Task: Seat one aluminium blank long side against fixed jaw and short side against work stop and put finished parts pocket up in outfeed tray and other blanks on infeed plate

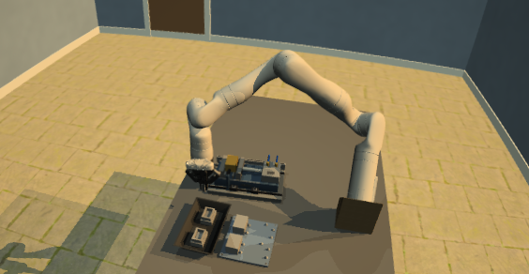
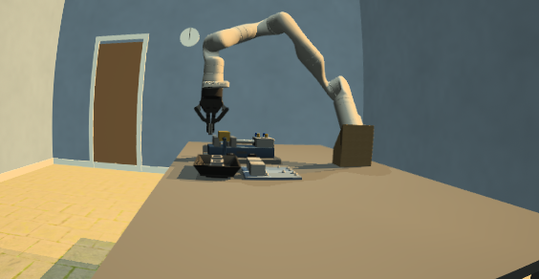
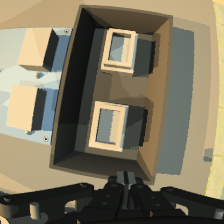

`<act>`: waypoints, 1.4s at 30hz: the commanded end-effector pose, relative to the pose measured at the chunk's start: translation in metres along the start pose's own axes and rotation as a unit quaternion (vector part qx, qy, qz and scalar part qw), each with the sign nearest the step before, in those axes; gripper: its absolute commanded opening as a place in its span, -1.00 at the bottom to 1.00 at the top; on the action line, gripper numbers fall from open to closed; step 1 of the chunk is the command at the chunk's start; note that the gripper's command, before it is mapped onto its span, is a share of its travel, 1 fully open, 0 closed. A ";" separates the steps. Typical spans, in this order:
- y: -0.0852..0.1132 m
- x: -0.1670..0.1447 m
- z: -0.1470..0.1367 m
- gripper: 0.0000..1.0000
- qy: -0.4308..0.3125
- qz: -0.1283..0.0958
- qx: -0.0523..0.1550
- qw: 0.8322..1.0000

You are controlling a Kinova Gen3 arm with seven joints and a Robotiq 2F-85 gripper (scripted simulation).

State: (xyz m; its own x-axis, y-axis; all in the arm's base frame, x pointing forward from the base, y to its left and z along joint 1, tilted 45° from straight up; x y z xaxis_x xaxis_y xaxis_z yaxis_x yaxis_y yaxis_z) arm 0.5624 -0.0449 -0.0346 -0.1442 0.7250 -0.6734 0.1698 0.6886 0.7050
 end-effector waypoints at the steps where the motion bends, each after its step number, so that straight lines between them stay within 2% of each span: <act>1: 0.001 0.000 0.001 -1.00 0.000 0.000 -0.001 1.000; 22: 0.005 0.000 0.001 -1.00 0.000 0.000 -0.001 1.000; 33: 0.023 0.000 0.001 -1.00 0.000 0.000 -0.001 1.000; 42: 0.047 0.000 0.000 -1.00 0.000 0.000 -0.001 1.000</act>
State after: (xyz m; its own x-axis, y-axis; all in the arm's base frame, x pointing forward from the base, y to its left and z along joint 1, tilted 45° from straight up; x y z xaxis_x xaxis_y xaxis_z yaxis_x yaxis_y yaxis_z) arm 0.5671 -0.0194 -0.0070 -0.1444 0.7236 -0.6749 0.1778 0.6900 0.7017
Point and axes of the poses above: the point where the finger pads meet when closed, its own y axis back along the fingers, its own z axis across the jaws, x = y × z, the point moved 3 cm from there along y, back along the fingers, and after that the axes turned 12 degrees about y, right-handed, at the moved point
